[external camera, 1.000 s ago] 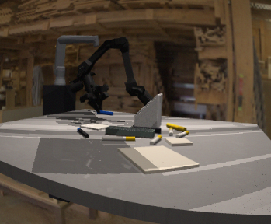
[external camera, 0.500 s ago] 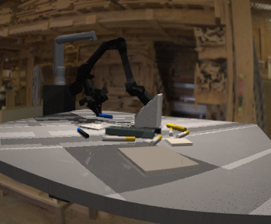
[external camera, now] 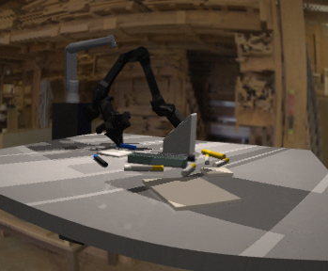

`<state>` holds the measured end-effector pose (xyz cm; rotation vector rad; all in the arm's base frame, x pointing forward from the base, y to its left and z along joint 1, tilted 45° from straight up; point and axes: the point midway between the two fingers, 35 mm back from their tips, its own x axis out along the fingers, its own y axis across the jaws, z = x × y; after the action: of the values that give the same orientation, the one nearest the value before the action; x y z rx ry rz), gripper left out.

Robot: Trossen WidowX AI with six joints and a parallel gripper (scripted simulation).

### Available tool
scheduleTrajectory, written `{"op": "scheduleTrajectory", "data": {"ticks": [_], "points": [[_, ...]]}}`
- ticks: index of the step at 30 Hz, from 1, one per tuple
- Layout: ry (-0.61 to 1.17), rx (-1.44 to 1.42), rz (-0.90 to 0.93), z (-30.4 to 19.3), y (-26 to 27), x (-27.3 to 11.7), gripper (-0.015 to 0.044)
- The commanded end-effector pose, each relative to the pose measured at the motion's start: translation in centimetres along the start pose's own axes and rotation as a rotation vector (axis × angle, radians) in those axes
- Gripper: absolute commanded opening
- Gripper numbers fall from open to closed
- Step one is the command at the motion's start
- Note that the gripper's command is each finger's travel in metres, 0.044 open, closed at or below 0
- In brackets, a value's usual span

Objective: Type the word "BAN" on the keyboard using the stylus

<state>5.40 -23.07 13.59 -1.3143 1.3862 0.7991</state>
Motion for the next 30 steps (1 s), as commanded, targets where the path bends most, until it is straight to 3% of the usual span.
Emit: {"op": "scheduleTrajectory", "data": {"ticks": [1,7,13,18,24,30], "points": [[-0.006,-0.002,-0.001,-0.1,0.0,0.7,0.0],[-0.006,-0.002,-0.001,-0.3,0.1,0.9,0.0],[-0.004,0.001,0.003,-0.3,0.1,0.7,0.015],[-0.004,0.001,0.002,0.1,0.0,0.1,0.015],[-0.006,-0.002,-0.002,2.6,0.0,-4.2,0.015],[0.006,-0.007,-0.005,2.6,-0.1,-4.3,0.015]]}}
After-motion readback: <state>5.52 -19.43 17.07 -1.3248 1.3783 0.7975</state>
